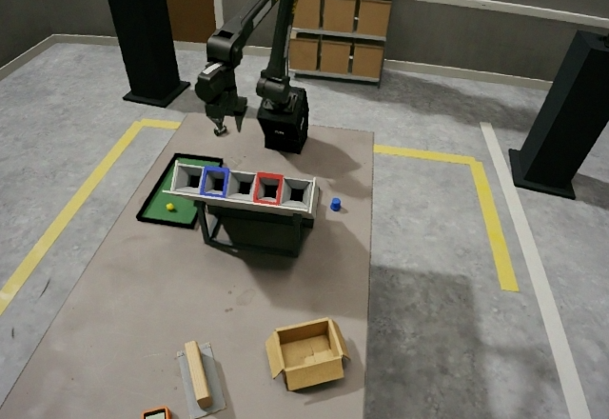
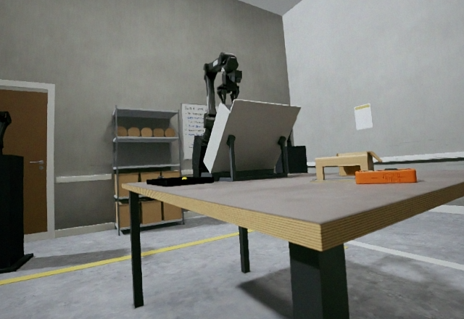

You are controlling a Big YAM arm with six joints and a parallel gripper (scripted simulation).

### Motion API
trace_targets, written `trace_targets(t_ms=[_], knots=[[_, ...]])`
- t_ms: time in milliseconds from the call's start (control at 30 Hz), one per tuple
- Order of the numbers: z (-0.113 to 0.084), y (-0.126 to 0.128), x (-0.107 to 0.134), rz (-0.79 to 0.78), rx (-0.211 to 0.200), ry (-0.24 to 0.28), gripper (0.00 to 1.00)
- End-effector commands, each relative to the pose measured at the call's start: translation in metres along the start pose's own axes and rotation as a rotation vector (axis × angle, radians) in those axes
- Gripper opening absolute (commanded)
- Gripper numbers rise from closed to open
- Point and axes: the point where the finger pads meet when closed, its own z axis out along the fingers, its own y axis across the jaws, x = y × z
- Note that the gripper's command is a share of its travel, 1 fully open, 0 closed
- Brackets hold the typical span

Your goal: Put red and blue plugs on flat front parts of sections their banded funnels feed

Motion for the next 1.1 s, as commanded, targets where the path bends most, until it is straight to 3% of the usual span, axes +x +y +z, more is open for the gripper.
trace_targets(t_ms=[0,67,267,600,1067], knots=[[-0.008,-0.002,0.004,-0.011,0.006,-0.015,0.56],[-0.014,-0.004,-0.007,-0.015,0.010,-0.033,0.56],[-0.009,-0.002,0.004,-0.010,0.008,-0.022,0.56],[0.001,0.008,0.011,-0.010,0.005,-0.064,0.56],[0.055,0.051,0.074,-0.007,-0.002,-0.244,0.56]])
